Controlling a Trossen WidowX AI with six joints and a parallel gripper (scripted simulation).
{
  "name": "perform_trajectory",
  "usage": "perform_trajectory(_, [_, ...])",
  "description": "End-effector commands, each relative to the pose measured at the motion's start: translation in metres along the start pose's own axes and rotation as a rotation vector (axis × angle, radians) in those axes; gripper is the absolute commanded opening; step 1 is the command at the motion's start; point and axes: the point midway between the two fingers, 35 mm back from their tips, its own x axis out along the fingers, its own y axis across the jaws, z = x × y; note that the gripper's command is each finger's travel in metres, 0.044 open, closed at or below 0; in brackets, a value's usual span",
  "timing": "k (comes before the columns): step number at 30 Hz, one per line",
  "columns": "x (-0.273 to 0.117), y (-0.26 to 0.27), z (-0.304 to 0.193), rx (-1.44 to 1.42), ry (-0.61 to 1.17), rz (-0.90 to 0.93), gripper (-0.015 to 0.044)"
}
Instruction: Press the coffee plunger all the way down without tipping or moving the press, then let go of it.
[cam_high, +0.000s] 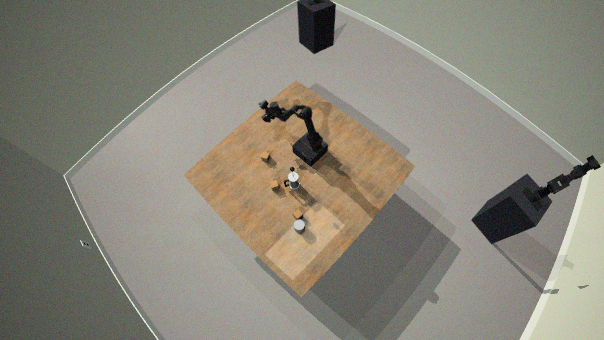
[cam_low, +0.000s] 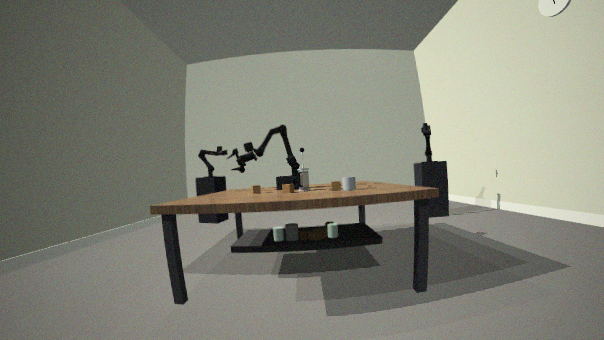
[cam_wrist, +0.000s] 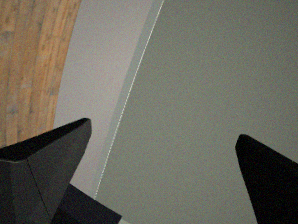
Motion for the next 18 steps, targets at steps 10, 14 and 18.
perform_trajectory(10, [-0.101,-0.071,0.160,0.338,-0.414,0.064,0.0440])
perform_trajectory(14, [-0.157,-0.086,0.206,0.453,-0.566,0.138,0.0440])
perform_trajectory(18, [-0.221,-0.095,0.241,0.547,-0.734,0.231,0.0440])
